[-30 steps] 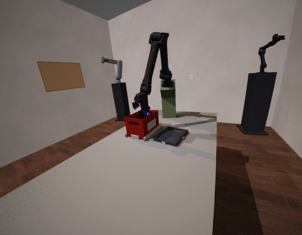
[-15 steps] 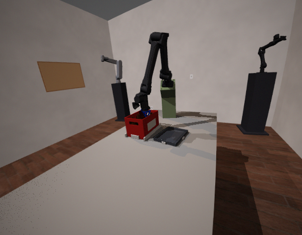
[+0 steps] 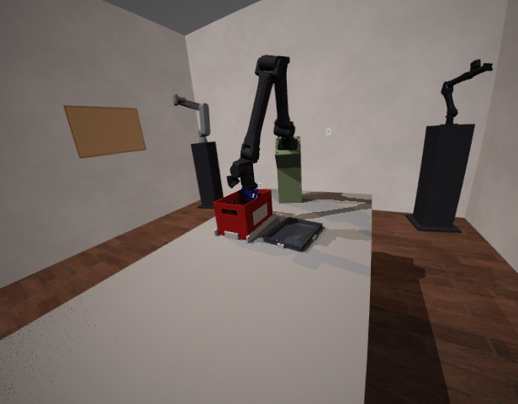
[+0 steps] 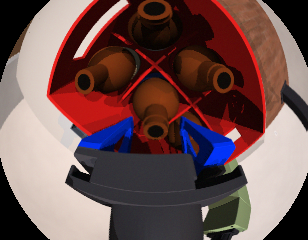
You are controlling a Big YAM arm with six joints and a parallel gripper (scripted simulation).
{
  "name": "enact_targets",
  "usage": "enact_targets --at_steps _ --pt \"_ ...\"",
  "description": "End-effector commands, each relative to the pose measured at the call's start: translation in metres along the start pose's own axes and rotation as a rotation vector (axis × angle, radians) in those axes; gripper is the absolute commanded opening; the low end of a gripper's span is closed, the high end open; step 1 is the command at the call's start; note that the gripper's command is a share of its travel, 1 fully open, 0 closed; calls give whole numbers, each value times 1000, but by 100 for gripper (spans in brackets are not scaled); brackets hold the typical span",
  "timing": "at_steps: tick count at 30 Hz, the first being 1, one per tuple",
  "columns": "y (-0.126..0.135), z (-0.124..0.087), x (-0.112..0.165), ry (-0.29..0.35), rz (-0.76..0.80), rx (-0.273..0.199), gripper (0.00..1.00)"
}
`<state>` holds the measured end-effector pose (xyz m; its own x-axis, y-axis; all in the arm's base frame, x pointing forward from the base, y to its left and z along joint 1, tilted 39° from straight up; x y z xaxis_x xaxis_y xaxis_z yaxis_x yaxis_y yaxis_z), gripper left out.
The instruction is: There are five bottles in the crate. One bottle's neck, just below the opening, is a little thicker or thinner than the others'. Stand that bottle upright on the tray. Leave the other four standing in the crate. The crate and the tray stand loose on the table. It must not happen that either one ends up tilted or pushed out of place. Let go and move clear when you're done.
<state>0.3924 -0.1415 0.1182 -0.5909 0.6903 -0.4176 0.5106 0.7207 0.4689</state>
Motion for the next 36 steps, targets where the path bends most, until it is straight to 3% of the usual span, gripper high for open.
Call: enact_targets --at_steps 1,3,4,36 --pt "6 4 -6 -10 1 -9 61" --pt "6 4 -6 -10 1 -9 61" --pt "6 4 -6 -10 1 -9 0" --pt "5 3 -6 -12 0 -9 0"
Point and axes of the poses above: the point where the finger pads meet when closed, its own z axis out along the fingers, its own y axis across the jaws, x = y × z, the point moved 10 cm from there along -z, back along the fingers, and after that the axes turned 15 degrees about -z, right-handed, at the moved point
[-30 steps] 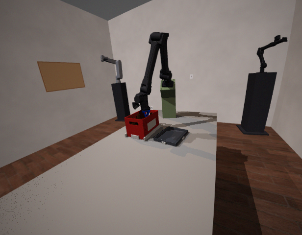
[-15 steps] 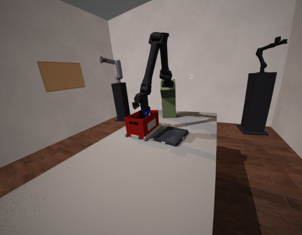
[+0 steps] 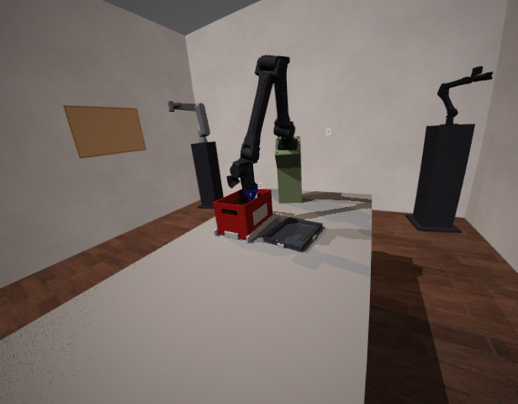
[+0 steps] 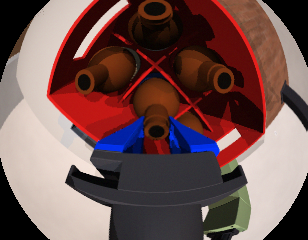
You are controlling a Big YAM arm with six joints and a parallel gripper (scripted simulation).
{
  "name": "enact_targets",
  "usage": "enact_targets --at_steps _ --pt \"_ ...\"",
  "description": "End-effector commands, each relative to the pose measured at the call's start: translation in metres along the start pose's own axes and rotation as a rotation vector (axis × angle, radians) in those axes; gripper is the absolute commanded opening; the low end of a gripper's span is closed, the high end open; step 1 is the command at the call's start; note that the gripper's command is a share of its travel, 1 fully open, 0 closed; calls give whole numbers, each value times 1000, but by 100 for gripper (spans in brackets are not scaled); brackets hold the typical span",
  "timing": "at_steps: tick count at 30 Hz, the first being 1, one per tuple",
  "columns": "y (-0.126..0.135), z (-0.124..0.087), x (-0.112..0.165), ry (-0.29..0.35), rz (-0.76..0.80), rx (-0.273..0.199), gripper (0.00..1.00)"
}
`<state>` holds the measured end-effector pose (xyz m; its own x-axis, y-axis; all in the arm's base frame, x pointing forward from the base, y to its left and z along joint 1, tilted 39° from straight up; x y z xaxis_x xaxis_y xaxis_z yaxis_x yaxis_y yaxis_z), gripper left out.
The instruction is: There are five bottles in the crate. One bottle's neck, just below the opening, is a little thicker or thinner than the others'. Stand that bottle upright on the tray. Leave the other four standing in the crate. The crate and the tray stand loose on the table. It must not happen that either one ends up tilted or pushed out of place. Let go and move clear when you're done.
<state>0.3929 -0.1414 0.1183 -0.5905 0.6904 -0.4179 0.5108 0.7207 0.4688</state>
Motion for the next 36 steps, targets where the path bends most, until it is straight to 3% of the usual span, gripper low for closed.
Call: enact_targets --at_steps 1,35,36 --pt "5 3 -6 -12 0 -9 0" --pt "5 3 -6 -12 0 -9 0" --pt "5 3 -6 -12 0 -9 61"
Point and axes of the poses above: the point where the finger pads meet when closed, its own z axis out along the fingers, its own y axis across the jaws, x = y × z, the point moved 10 cm from there along -z, back along the fingers, and after that the axes turned 15 degrees about -z, right-handed, at the moved point
